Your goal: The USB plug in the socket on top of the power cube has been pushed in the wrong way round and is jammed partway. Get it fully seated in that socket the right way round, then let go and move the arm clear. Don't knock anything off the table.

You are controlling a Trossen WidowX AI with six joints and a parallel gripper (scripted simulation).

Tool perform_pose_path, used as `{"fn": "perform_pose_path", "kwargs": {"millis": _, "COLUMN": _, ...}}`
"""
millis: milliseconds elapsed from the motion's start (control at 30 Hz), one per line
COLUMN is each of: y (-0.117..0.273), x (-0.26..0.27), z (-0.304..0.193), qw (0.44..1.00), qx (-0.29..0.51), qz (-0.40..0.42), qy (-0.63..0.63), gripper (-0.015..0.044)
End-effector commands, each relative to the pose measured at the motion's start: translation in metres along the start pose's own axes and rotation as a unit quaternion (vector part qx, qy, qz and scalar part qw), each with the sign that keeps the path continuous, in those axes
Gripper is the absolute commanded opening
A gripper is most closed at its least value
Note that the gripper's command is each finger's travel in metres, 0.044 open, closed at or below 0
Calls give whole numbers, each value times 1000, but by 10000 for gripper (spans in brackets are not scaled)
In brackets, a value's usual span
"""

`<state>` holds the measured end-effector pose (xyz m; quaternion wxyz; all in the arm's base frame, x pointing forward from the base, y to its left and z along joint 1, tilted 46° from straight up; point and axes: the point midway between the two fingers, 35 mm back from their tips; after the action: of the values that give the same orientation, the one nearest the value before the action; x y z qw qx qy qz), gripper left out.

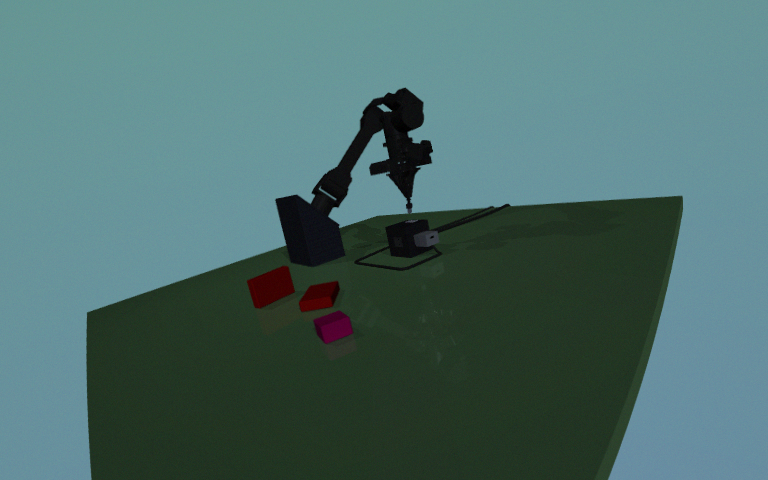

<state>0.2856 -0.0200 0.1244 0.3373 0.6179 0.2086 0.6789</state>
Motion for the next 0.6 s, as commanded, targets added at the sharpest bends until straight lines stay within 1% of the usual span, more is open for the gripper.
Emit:
{"fn": "perform_pose_path", "kwargs": {"millis": 0, "y": -1, "x": 0, "z": -1, "qw": 999, "qx": 0, "qz": 0, "qy": -47, "gripper": 0}}
{"fn": "perform_pose_path", "kwargs": {"millis": 267, "y": -1, "x": 0, "z": -1, "qw": 989, "qx": 0, "qz": 0, "qy": -151, "gripper": 0}}
{"fn": "perform_pose_path", "kwargs": {"millis": 567, "y": -1, "x": 0, "z": -1, "qw": 964, "qx": 0, "qz": 0, "qy": -266, "gripper": 0}}
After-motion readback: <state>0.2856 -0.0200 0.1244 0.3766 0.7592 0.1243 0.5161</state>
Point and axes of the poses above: the point midway between the two fingers, 35 mm back from their tips, its own y axis back along the fingers, its own x axis across the jaws, z = x × y, and after that the axes turned 1 degree about -y, right-handed
